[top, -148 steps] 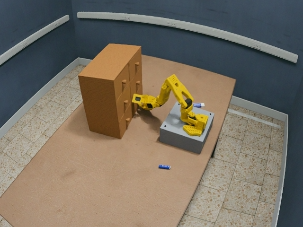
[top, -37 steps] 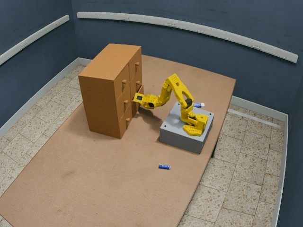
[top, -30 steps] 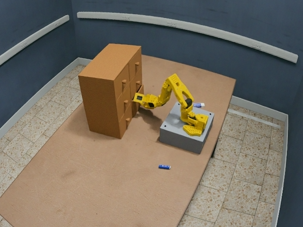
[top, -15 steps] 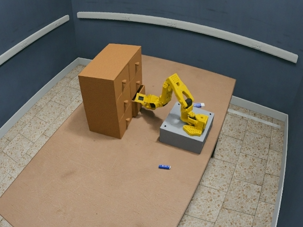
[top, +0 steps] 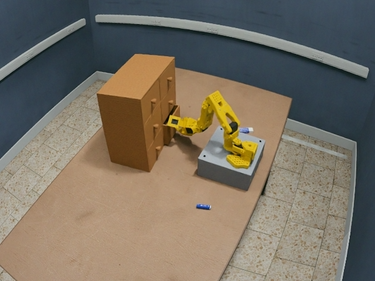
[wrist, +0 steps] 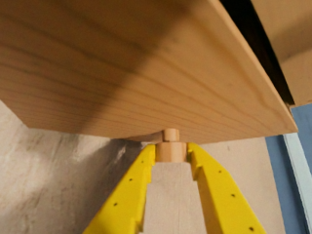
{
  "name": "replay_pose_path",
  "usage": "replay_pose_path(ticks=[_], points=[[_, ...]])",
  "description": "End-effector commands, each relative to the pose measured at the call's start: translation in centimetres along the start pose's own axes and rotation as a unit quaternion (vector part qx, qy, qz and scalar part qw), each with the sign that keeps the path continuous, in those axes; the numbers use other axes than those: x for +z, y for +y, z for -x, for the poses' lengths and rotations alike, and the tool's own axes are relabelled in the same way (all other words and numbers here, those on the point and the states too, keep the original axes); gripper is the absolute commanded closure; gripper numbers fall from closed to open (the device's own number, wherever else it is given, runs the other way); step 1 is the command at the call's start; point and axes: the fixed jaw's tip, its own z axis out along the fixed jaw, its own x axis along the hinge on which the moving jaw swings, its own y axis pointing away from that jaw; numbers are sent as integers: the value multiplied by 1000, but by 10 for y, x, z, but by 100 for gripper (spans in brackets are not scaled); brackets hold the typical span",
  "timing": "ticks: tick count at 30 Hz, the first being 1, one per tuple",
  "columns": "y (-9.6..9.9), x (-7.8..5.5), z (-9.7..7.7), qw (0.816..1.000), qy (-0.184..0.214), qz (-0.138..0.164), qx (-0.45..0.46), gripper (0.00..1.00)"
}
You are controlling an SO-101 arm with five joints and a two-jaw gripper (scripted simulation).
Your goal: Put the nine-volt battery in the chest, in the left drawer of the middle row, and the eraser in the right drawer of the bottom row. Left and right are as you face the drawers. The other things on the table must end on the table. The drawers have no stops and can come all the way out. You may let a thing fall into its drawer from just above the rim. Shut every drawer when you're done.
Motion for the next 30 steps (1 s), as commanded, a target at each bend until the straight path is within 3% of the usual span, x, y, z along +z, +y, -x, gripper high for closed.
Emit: replay_pose_path(ticks=[1, 30], points=[[1, -3, -2, 1000, 4, 2, -1, 100], [0, -12, -8, 1000, 9, -4, 3, 100]])
